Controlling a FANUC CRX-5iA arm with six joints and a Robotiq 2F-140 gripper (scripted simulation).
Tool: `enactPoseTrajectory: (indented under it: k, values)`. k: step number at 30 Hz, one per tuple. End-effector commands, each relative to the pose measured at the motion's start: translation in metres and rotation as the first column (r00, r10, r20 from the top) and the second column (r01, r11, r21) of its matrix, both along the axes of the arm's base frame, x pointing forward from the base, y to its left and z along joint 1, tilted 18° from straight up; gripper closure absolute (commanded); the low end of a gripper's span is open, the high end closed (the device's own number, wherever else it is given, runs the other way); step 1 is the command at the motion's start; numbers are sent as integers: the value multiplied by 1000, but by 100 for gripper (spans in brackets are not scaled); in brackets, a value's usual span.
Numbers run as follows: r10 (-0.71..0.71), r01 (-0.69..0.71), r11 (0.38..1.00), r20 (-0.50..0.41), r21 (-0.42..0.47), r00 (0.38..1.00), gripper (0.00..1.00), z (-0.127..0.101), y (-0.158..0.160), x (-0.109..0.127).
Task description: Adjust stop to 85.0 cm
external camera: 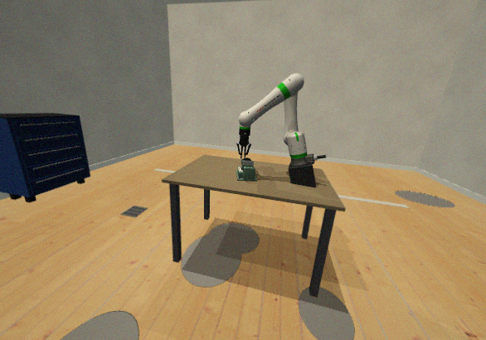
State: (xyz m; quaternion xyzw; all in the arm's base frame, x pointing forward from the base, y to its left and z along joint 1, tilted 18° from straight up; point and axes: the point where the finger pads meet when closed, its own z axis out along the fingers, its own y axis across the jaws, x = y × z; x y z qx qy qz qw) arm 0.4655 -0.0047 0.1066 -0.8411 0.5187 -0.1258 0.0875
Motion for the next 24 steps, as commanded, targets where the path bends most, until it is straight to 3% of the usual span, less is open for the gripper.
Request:
enactPoseTrajectory:
  k: [1, 13, 24]
  values:
    - [0, 0, 1000, 0, 0, 1000, 96, -4, 0, 2]
    - [0, 0, 1000, 0, 0, 1000, 96, -36, -5, 1]
    - [0, 0, 1000, 0, 0, 1000, 96, -47, -13, -14]
